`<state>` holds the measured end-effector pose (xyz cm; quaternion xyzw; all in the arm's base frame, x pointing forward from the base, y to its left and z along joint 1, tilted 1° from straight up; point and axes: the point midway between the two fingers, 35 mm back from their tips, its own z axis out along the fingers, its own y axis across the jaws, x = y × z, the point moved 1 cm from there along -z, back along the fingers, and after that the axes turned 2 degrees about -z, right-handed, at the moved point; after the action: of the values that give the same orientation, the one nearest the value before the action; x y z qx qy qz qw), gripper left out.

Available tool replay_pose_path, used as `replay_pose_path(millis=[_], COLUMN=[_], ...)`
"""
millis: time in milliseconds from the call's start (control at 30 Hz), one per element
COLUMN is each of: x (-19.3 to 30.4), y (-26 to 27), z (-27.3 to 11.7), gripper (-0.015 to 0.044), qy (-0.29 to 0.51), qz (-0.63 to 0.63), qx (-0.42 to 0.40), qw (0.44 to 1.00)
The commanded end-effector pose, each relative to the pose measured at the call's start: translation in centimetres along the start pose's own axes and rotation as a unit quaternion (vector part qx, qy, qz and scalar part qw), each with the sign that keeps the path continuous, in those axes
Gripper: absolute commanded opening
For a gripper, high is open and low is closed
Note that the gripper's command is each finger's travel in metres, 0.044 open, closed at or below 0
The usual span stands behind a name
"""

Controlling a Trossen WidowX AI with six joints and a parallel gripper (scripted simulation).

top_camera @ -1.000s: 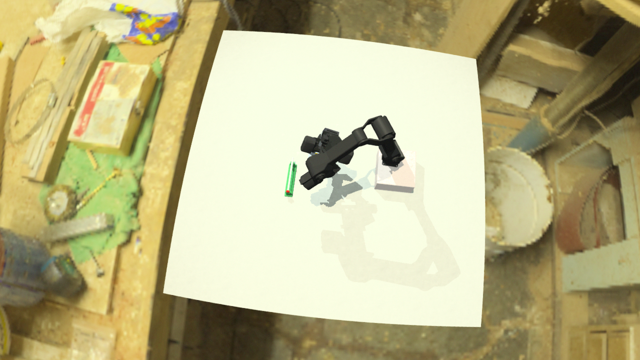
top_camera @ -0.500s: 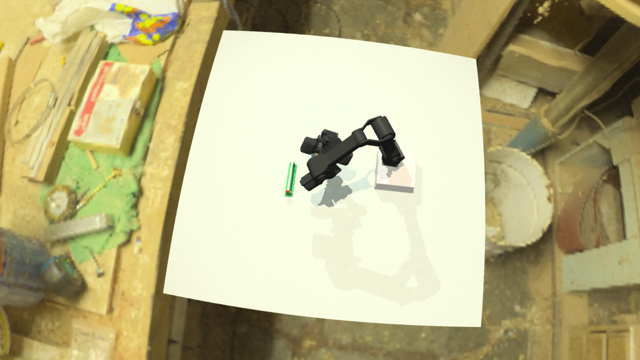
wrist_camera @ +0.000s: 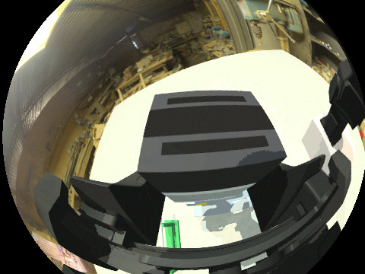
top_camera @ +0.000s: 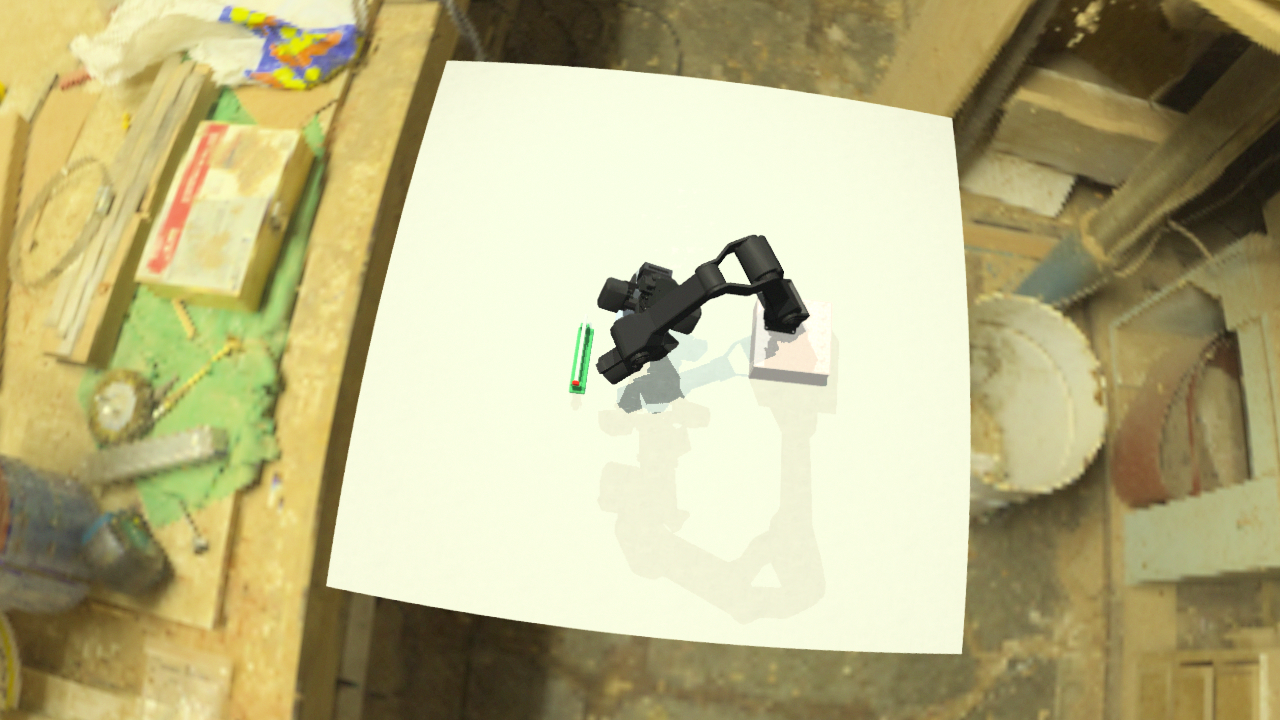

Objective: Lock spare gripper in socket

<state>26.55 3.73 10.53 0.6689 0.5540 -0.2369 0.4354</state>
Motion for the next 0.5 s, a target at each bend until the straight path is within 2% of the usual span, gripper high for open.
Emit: replay_pose_path(millis=[0,467], x=[0.4,2.1], y=[0.1,0.2], z=[0.3,1.3], gripper=[0.0000,0.0000], qy=[-0.004,-0.003], qz=[-0.002,-0.002], qx=[-0.005,-0.005], qw=[1.000,1.000])
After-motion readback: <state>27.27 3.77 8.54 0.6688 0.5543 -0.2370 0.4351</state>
